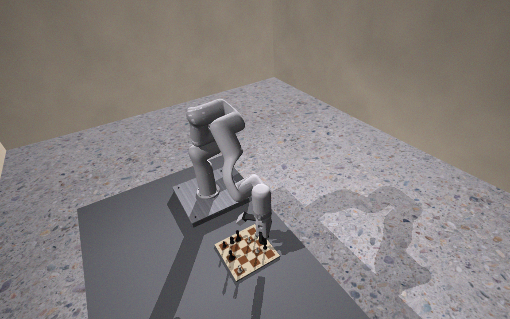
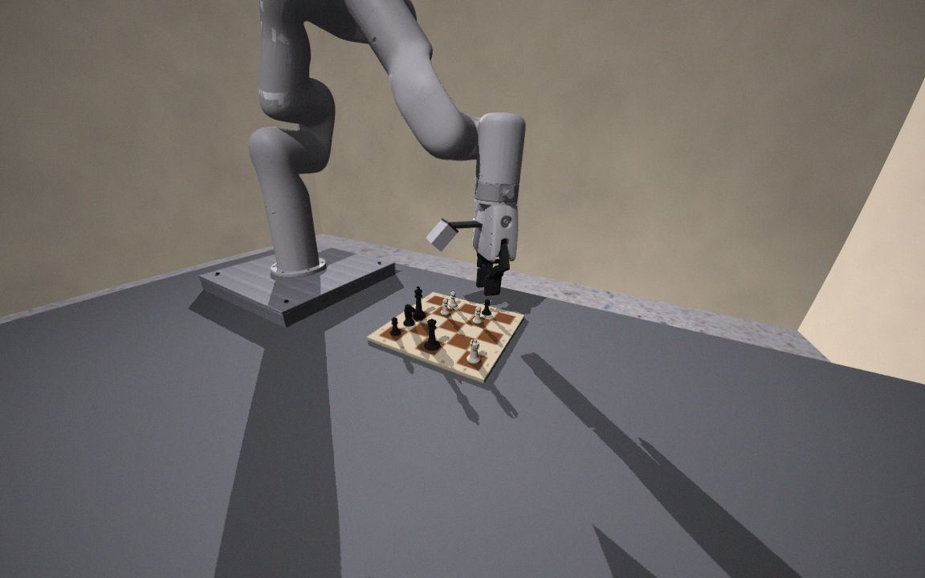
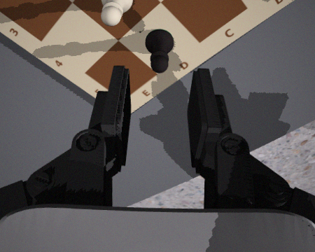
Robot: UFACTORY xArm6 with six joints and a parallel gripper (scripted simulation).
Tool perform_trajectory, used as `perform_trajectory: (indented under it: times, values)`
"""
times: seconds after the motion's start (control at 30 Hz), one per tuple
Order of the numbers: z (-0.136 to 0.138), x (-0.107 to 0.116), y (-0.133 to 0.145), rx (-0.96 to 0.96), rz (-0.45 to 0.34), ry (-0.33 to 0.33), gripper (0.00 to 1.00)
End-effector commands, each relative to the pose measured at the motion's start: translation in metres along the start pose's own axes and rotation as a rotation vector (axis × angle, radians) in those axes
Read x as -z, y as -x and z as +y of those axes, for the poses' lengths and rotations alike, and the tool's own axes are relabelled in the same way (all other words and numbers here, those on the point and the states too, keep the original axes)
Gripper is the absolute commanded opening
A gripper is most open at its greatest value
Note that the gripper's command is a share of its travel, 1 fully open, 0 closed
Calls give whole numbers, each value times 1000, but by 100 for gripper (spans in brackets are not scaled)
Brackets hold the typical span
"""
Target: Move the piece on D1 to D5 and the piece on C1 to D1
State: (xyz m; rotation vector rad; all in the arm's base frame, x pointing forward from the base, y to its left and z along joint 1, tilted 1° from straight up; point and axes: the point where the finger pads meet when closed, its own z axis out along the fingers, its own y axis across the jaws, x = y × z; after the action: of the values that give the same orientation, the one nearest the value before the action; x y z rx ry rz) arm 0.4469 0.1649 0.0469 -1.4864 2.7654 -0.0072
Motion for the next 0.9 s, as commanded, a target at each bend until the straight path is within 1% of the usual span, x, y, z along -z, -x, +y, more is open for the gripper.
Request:
perform_trajectory:
  times: [0.0,0.2,0.3,0.47,0.5,0.87]
  values:
    - [-1,19,2,0,-6,-5,34]
    - [-1,42,2,0,-6,-5,34]
    - [-1,46,2,0,-6,-5,34]
    - [-1,47,2,0,-6,-5,34]
    - [-1,47,2,0,-6,-5,100]
    - [-1,47,2,0,-6,-5,100]
